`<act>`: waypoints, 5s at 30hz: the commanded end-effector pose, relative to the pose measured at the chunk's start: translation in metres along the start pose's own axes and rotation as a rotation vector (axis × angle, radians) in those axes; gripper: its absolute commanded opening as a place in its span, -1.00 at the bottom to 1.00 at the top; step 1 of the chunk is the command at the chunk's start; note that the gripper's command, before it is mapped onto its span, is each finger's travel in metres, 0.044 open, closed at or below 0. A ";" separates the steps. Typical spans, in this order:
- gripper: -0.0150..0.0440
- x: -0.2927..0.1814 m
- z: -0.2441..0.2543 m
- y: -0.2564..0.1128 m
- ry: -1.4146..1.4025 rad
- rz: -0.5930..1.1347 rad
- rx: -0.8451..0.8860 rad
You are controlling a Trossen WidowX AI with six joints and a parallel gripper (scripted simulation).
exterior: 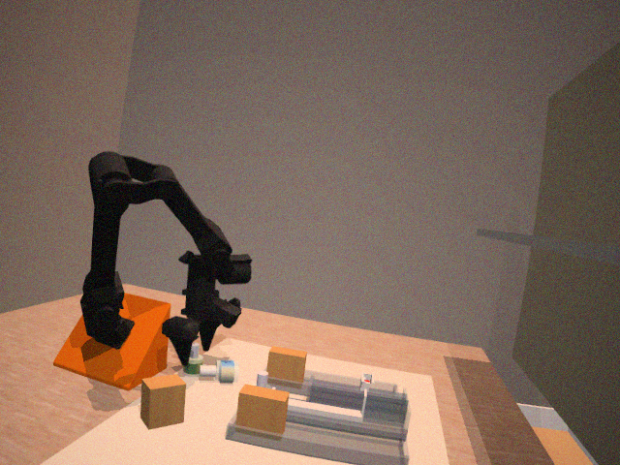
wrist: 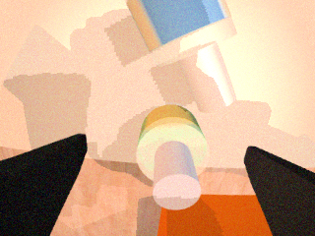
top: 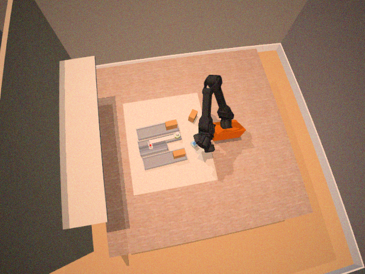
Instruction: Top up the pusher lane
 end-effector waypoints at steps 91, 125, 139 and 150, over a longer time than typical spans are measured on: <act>-0.49 0.128 -0.079 -0.021 -0.080 0.003 -0.020; -0.49 0.138 -0.079 -0.014 -0.080 0.002 -0.021; -0.49 0.143 -0.078 -0.014 -0.079 0.002 -0.020; -0.49 0.148 -0.078 -0.014 -0.079 0.002 -0.020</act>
Point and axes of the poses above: the point midway between the two fingers, 35 mm back from their tips, its own y axis out along the fingers, its own z axis across the jaws, x = y × z, the point moved 3 cm from there along -y, back along the fingers
